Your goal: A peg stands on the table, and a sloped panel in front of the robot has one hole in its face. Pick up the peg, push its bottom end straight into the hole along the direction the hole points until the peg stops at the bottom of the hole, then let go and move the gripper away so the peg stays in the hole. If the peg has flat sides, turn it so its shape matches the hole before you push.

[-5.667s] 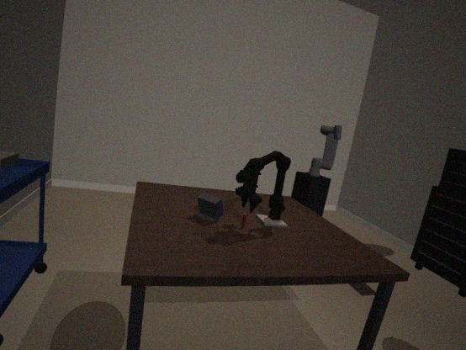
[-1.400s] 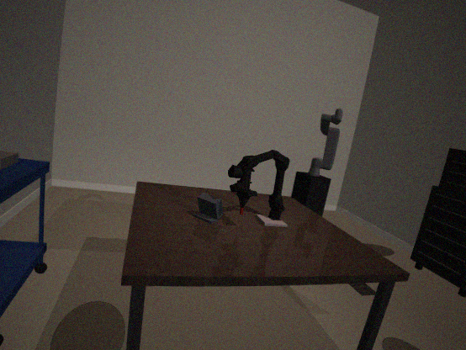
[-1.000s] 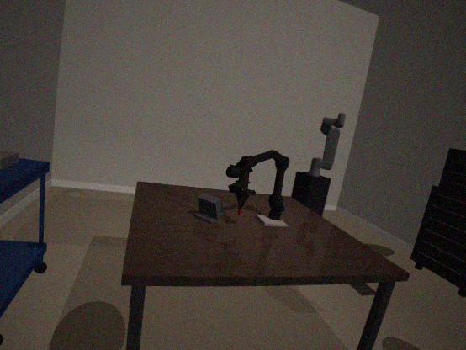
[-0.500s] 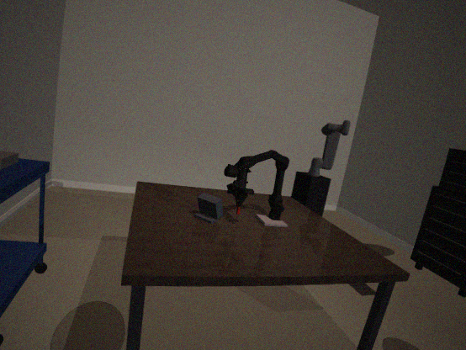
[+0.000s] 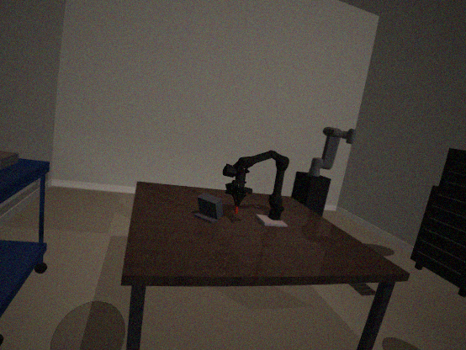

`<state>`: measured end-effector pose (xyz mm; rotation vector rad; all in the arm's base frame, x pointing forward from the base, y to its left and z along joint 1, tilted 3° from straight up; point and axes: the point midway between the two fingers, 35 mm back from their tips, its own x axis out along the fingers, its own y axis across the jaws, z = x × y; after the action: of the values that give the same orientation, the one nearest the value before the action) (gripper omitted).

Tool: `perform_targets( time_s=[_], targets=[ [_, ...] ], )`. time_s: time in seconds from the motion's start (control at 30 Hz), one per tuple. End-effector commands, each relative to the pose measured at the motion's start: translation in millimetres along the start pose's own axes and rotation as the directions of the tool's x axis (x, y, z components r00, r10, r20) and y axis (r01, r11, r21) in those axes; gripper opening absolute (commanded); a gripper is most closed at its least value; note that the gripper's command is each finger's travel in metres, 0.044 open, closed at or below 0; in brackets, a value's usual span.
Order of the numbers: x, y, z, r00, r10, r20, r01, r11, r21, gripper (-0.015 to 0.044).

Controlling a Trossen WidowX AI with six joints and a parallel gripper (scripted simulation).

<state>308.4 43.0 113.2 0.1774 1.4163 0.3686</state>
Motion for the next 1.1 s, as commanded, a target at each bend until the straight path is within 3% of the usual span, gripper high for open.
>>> perform_targets(
  time_s=[0.0, 1.07],
  targets=[
    [-0.3, -2.2, 0.6, 1.0, 0.017, 0.014, -0.016, 1.0, -0.011, 0.0],
    [-8.7, -32.1, 4.2, 0.982, 0.113, 0.153, -0.097, 0.99, -0.106, 0.0]
  ],
)
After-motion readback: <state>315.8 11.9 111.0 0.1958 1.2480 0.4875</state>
